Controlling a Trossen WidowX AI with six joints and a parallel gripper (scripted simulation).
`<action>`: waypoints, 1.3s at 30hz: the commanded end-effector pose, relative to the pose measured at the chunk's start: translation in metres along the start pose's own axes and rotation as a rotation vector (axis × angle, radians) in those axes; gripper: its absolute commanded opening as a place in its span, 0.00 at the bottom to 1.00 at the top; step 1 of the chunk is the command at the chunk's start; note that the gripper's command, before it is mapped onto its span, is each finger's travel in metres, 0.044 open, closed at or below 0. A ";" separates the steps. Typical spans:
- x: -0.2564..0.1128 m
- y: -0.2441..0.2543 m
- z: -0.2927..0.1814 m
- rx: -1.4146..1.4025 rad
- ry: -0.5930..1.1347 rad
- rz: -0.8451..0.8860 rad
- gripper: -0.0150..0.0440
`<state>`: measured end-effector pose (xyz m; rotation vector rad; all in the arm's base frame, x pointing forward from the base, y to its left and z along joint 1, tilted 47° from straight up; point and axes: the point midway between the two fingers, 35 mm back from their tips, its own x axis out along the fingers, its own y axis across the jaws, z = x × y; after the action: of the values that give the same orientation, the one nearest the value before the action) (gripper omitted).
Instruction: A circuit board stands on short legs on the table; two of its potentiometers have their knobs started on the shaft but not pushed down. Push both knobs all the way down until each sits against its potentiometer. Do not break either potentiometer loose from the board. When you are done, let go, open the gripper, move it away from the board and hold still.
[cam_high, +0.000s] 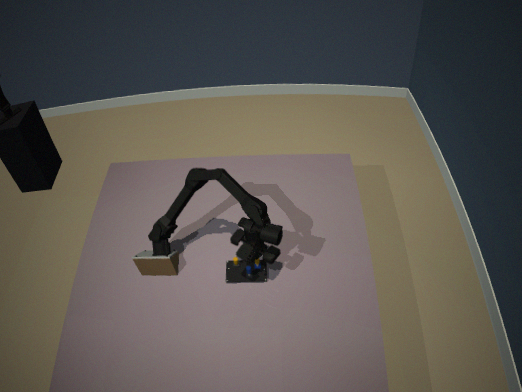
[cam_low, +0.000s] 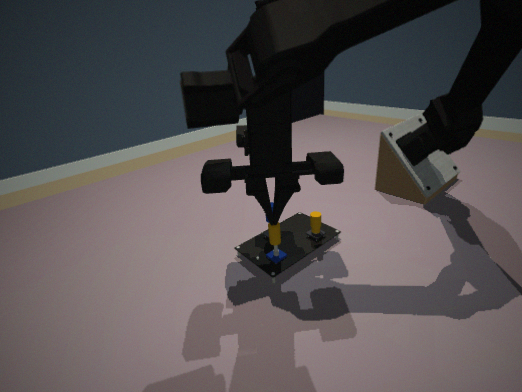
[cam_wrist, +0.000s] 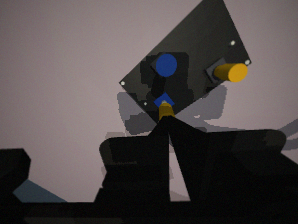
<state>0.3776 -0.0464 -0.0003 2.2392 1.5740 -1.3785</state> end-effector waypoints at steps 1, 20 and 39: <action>0.021 -0.001 -0.004 -0.019 -0.007 -0.028 0.25; 0.026 -0.001 -0.004 -0.019 -0.006 -0.028 0.25; 0.032 -0.001 -0.004 -0.019 -0.006 -0.028 0.25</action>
<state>0.3779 -0.0394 -0.0069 2.2455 1.5693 -1.3806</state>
